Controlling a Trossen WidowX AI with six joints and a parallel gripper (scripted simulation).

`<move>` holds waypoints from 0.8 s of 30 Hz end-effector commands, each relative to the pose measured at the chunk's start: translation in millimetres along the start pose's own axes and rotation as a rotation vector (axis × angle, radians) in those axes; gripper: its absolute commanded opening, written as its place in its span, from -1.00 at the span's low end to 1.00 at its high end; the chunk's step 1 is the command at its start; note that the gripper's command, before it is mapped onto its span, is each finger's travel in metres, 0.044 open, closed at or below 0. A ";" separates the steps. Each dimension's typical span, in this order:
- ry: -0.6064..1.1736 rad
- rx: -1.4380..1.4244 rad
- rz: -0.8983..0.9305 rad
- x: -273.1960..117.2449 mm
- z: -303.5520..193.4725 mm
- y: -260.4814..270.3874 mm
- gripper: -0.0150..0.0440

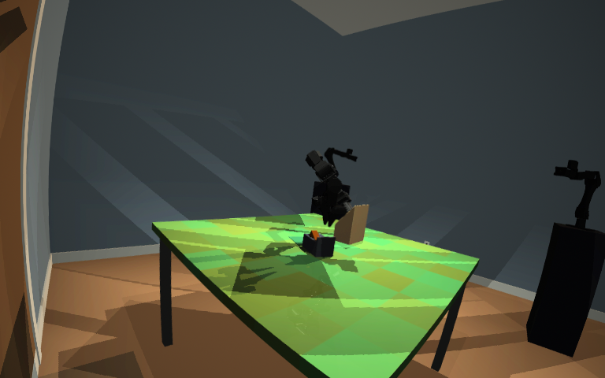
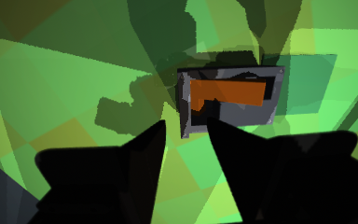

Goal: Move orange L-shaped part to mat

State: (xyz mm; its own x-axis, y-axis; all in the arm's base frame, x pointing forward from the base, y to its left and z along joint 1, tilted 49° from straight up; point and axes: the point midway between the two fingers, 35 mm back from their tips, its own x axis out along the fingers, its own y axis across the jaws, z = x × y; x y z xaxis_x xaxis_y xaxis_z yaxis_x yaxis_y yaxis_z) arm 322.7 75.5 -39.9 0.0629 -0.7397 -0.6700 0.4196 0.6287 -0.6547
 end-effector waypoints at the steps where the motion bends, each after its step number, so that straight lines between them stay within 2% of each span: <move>1: -0.001 -0.003 0.001 0.1 0.1 0.2 0.12; 18: -0.001 -0.003 0.001 0.1 0.1 0.2 0.12; 20: 0.002 0.000 -0.001 10.9 0.3 0.1 0.12; 24: 0.011 0.001 -0.010 57.9 -1.1 -3.1 0.12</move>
State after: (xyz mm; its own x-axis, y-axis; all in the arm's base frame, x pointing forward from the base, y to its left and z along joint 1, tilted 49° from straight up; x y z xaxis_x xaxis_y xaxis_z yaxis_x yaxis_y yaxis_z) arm 329.4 60.8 -56.4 0.0811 -0.7301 -0.6785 0.4266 0.6407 -0.6384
